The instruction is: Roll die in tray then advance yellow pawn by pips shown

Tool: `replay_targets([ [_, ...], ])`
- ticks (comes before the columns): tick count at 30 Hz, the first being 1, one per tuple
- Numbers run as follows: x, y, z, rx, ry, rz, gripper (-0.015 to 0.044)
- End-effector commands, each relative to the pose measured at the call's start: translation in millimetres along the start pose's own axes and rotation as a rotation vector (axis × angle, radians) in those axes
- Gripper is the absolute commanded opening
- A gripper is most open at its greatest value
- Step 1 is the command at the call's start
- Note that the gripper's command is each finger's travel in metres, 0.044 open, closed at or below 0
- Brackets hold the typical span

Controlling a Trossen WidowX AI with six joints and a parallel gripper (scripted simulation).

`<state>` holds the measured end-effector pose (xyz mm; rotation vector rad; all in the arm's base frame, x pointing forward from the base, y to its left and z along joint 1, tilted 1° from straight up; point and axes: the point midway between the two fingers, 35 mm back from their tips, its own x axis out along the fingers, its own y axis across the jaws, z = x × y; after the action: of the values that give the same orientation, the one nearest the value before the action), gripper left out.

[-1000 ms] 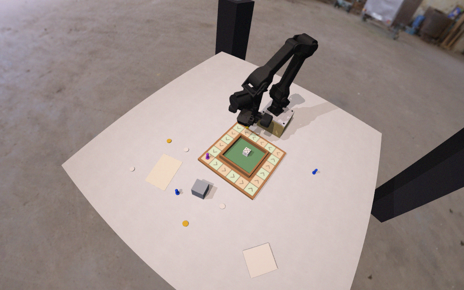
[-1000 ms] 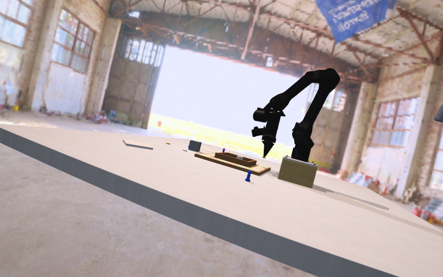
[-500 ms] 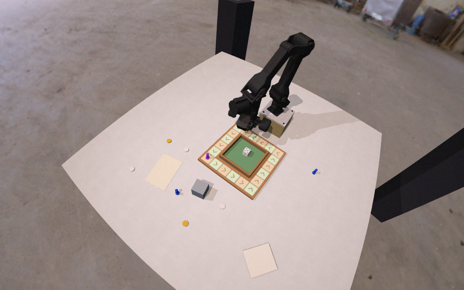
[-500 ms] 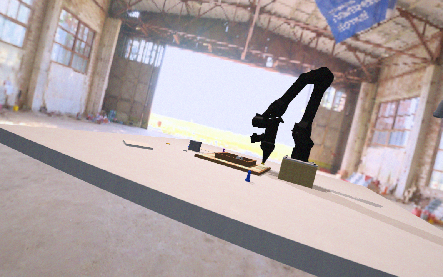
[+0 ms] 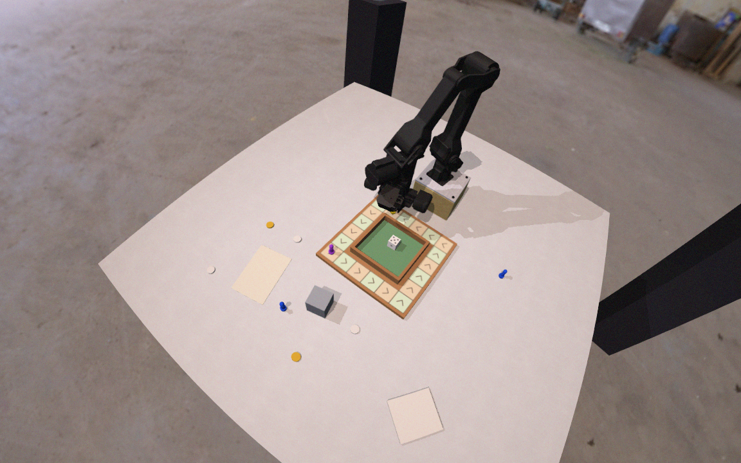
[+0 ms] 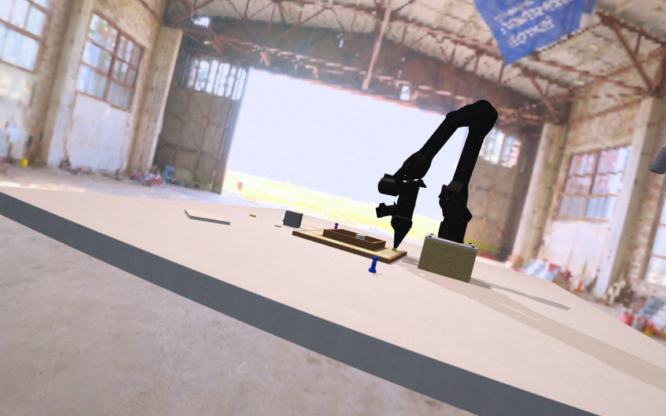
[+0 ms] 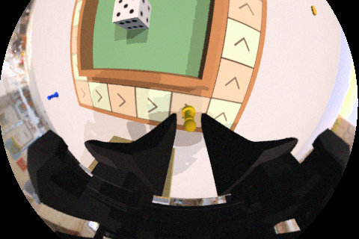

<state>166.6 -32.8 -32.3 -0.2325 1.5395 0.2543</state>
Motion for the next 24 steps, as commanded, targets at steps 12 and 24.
replay_targets([
  [12,-54,-1,1,-0.005,-0.002,0.001,0.0440],
  [24,-134,66,21,0.126,-0.003,0.007,0.0440],
])
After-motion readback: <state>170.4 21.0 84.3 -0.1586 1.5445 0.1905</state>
